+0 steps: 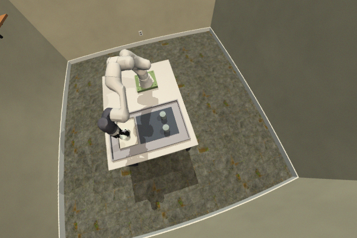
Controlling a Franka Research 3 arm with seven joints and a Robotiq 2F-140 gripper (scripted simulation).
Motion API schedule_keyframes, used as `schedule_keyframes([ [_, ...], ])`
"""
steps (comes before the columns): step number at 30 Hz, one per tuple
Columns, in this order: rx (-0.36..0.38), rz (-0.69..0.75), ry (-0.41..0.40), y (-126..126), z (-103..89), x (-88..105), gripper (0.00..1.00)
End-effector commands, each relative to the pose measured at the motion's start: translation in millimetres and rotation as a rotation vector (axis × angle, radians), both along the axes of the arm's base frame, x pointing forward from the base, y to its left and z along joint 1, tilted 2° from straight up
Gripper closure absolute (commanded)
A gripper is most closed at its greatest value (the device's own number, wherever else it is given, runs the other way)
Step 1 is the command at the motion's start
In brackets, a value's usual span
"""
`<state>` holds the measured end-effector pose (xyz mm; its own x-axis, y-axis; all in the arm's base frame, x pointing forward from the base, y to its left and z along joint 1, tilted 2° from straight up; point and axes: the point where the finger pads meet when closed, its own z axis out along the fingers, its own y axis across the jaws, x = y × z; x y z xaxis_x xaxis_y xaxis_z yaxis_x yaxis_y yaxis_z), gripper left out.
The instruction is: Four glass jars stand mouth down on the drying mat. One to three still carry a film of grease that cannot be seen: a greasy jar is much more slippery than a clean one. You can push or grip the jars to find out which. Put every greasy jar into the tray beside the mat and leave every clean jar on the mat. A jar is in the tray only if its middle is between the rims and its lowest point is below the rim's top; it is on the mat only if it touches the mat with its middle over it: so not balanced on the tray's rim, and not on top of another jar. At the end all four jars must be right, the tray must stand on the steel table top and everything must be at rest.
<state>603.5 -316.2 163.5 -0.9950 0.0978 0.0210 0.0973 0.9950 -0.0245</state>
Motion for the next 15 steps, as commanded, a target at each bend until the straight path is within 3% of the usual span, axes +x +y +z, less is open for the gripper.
schedule_keyframes([
  [1,0.000,0.032,0.009,-10.7,0.3,-3.2,1.00],
  [11,0.000,0.032,0.009,-40.6,1.0,-4.1,1.00],
  [15,0.000,0.032,0.009,-40.6,1.0,-4.1,1.00],
])
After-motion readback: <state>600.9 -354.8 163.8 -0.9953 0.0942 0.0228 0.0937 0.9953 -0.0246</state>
